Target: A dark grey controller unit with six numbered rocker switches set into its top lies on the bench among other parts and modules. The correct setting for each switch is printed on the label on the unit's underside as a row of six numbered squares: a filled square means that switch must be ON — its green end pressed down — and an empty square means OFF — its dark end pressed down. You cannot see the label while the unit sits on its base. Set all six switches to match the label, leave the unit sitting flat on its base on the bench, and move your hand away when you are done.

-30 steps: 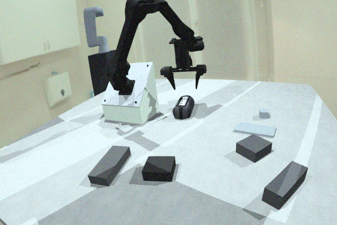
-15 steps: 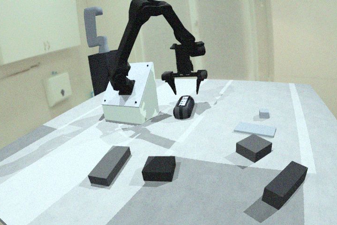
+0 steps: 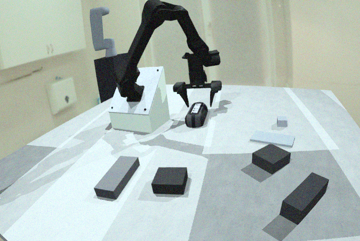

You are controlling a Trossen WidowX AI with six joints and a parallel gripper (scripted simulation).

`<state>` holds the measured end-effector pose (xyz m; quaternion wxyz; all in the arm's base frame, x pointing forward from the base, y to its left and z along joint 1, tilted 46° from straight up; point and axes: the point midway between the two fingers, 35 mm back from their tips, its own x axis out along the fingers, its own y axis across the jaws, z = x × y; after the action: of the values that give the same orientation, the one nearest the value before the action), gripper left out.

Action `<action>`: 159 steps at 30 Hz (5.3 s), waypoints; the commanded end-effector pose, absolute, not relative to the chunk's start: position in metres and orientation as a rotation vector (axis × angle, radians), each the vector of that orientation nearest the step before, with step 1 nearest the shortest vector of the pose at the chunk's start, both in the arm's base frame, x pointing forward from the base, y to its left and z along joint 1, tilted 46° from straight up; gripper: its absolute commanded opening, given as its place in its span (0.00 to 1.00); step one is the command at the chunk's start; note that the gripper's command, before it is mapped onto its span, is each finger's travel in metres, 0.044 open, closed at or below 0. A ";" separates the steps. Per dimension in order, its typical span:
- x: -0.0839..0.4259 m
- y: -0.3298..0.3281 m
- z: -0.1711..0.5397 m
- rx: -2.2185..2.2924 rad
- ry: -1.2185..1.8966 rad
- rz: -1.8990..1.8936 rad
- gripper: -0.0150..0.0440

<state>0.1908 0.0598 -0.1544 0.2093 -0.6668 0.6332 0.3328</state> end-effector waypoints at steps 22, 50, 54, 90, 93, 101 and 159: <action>0.188 0.050 -0.161 -1.867 1.767 0.930 0.81; 0.190 0.058 -0.148 -1.866 1.767 0.930 0.82; 0.190 0.059 -0.146 -1.866 1.767 0.931 0.82; 0.193 0.069 -0.118 -1.866 1.767 0.931 0.82; 0.193 0.070 -0.116 -1.866 1.767 0.931 0.82; 0.194 0.071 -0.110 -1.866 1.767 0.931 0.82; 0.201 0.070 -0.063 -1.867 1.768 0.931 0.82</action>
<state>0.1995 0.0723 -0.0680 0.2061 -0.6642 0.6352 0.3361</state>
